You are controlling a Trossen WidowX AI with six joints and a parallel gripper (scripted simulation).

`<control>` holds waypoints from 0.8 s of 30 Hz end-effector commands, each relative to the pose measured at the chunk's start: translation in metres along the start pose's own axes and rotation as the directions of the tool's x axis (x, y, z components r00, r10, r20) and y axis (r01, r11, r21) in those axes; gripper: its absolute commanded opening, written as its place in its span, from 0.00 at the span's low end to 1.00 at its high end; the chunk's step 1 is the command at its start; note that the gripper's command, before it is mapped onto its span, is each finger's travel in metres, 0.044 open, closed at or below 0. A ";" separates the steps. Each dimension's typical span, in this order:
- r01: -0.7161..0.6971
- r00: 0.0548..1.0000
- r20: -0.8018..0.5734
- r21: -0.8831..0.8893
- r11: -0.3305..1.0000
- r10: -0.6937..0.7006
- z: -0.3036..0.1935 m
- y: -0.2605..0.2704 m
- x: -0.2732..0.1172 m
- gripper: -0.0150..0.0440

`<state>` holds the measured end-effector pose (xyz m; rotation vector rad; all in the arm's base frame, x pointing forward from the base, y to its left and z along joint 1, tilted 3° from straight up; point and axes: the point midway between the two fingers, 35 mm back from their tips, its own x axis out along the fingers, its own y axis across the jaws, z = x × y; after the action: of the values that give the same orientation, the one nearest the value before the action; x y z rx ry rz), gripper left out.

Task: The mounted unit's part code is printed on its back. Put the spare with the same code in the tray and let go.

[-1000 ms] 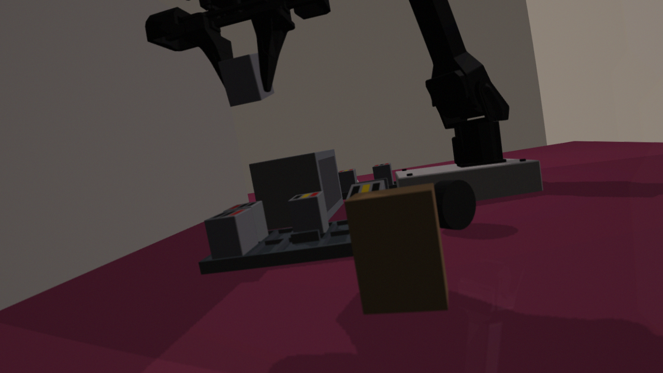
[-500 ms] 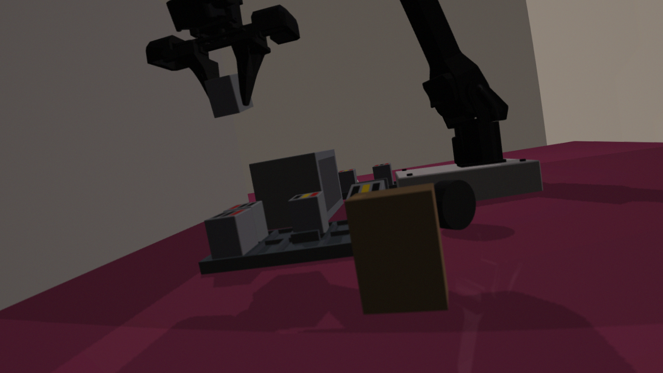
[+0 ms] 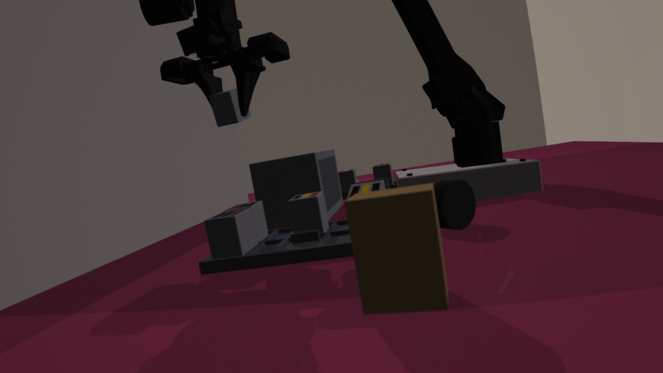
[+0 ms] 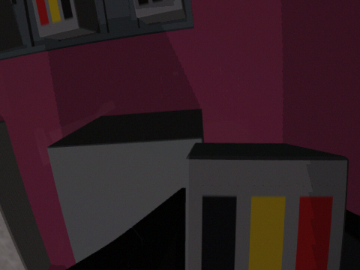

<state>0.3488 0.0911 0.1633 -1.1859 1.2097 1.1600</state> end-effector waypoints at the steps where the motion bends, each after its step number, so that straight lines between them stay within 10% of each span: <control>1: 0.008 1.000 -0.014 0.009 1.000 -0.008 -0.025 -0.010 -0.001 0.25; 24: -0.004 0.999 -0.045 -0.049 0.999 0.001 -0.172 -0.025 -0.007 0.25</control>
<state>0.3675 -0.0595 0.1685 -1.2369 1.2222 1.1682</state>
